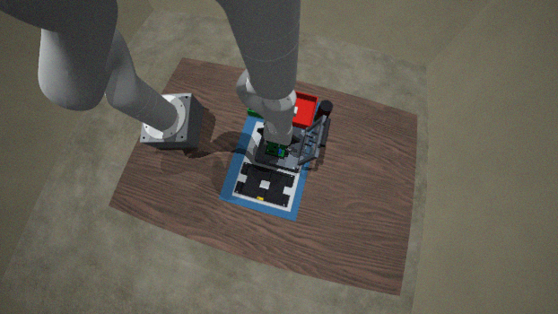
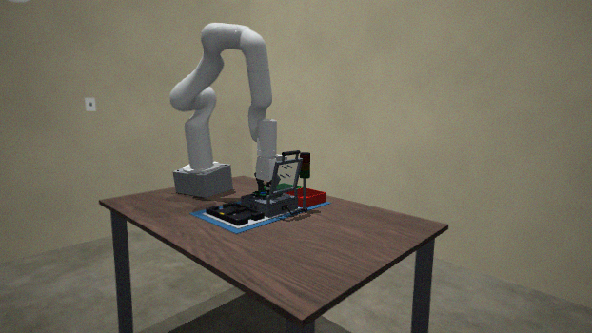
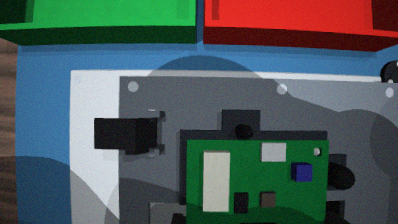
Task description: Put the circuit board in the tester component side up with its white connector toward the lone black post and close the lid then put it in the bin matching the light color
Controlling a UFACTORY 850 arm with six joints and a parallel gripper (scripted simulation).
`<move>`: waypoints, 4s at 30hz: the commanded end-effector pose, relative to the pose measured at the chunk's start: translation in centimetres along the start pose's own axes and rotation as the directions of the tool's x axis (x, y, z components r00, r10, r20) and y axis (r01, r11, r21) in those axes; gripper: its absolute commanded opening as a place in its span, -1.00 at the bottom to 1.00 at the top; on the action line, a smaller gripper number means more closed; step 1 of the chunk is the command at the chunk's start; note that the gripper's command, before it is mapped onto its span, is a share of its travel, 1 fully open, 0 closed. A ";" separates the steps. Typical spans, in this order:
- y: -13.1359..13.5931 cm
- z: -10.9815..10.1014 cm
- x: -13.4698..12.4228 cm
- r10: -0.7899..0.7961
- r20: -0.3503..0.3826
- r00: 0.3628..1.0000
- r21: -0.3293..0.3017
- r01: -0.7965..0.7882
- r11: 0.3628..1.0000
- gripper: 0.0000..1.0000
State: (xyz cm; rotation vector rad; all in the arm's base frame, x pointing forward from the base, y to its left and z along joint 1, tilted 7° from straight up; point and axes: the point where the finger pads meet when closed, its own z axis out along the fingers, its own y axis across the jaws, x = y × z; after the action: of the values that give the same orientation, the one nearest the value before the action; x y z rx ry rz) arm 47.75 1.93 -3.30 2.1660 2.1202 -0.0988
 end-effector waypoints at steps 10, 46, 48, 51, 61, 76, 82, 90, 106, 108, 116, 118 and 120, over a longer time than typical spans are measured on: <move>0.1 0.0 0.0 0.000 0.000 1.000 -0.002 0.000 1.000 0.58; 0.2 0.1 0.0 0.000 0.000 1.000 -0.002 0.000 1.000 0.58; 0.2 0.1 0.0 0.000 0.000 1.000 -0.002 0.000 1.000 0.58; 0.2 0.1 0.0 0.000 0.000 1.000 -0.002 0.000 1.000 0.58; 0.2 0.1 0.0 0.000 0.000 1.000 -0.002 0.000 1.000 0.58; 0.2 0.1 0.0 0.000 0.000 1.000 -0.002 0.000 1.000 0.58; 0.2 0.2 0.0 0.000 0.000 1.000 -0.002 0.000 1.000 0.58; 0.2 0.4 0.0 0.000 0.000 1.000 -0.002 0.000 1.000 0.58; 0.2 0.4 0.0 0.000 0.000 1.000 -0.002 0.000 1.000 1.00; 0.2 0.4 0.0 0.000 0.000 1.000 -0.002 0.000 1.000 1.00; 0.2 0.4 0.0 0.000 0.000 1.000 -0.002 0.000 1.000 1.00; 0.2 0.4 0.0 0.000 0.000 1.000 -0.002 0.000 1.000 1.00; 0.2 0.4 0.0 0.000 0.000 1.000 -0.002 0.000 1.000 1.00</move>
State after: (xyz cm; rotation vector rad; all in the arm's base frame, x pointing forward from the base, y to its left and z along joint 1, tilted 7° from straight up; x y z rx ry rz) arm 47.88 1.87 -3.76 2.1660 2.1202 -0.0988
